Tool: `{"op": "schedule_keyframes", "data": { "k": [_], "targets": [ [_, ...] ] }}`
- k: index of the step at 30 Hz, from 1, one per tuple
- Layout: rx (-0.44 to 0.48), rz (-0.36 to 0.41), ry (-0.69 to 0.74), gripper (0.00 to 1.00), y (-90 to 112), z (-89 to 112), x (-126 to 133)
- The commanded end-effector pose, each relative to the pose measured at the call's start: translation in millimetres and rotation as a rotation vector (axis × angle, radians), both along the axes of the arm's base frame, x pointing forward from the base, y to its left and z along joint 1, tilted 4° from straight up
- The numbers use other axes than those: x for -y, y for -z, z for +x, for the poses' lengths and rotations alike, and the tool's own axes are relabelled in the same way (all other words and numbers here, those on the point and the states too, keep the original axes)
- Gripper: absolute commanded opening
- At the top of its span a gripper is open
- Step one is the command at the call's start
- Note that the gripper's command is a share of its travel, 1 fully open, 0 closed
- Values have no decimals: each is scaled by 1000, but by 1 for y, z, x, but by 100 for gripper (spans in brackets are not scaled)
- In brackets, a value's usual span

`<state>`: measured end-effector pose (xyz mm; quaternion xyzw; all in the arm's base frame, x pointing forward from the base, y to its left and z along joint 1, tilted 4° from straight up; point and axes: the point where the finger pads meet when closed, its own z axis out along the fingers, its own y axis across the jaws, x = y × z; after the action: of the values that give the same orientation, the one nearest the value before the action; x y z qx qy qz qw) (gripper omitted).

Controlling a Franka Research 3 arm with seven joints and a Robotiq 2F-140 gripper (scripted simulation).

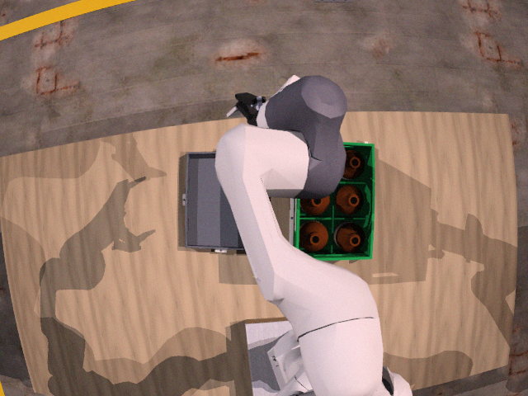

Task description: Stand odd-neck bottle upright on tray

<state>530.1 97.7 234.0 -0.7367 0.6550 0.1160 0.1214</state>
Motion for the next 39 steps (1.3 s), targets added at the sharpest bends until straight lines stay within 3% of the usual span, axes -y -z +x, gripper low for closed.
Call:
{"op": "schedule_keyframes", "data": {
  "k": [1, 16, 39],
  "targets": [
    [-25, -50, 158, 100, 0, -3, 22],
    [-45, -117, 334, 100, -2, -24, 75],
    [-74, -240, 704, 100, -3, -81, 172]
  ]
}}
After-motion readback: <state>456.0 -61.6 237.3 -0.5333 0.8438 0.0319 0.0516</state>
